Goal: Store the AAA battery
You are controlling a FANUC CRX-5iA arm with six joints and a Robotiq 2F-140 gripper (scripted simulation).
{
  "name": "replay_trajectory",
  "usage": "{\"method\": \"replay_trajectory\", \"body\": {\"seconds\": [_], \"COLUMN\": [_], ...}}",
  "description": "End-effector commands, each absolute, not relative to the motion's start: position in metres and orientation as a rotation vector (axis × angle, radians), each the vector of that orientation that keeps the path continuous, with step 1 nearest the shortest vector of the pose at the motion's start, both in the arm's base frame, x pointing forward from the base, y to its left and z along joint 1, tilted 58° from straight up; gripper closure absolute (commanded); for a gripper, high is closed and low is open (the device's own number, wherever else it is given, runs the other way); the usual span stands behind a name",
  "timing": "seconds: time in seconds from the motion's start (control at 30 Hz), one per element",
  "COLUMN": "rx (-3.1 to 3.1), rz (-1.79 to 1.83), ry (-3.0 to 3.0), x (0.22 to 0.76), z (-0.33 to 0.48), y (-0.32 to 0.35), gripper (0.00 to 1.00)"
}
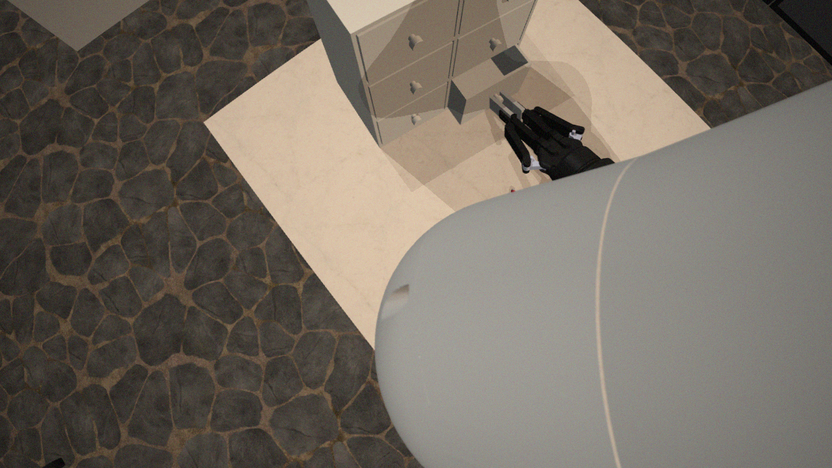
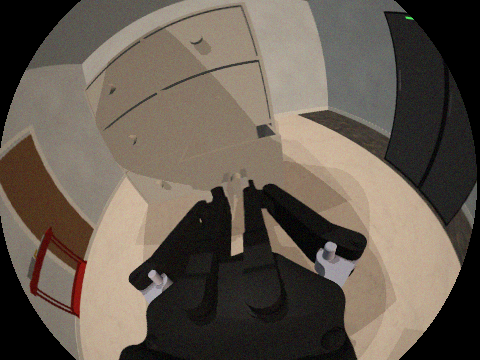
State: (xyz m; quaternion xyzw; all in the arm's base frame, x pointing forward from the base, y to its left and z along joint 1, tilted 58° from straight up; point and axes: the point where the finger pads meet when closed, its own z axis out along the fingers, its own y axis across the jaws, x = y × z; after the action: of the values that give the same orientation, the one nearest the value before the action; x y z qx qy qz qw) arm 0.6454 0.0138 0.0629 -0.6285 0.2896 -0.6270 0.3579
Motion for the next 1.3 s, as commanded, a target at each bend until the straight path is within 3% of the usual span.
{"method": "replay_trajectory", "body": {"seconds": [0.0, 1.27], "rx": [-1.622, -1.622], "rz": [-1.618, -1.618], "ry": [0.747, 0.747], "x": [0.642, 0.623], "z": [0.062, 0.058], "y": [0.014, 0.018], "gripper": [0.92, 0.92]}}
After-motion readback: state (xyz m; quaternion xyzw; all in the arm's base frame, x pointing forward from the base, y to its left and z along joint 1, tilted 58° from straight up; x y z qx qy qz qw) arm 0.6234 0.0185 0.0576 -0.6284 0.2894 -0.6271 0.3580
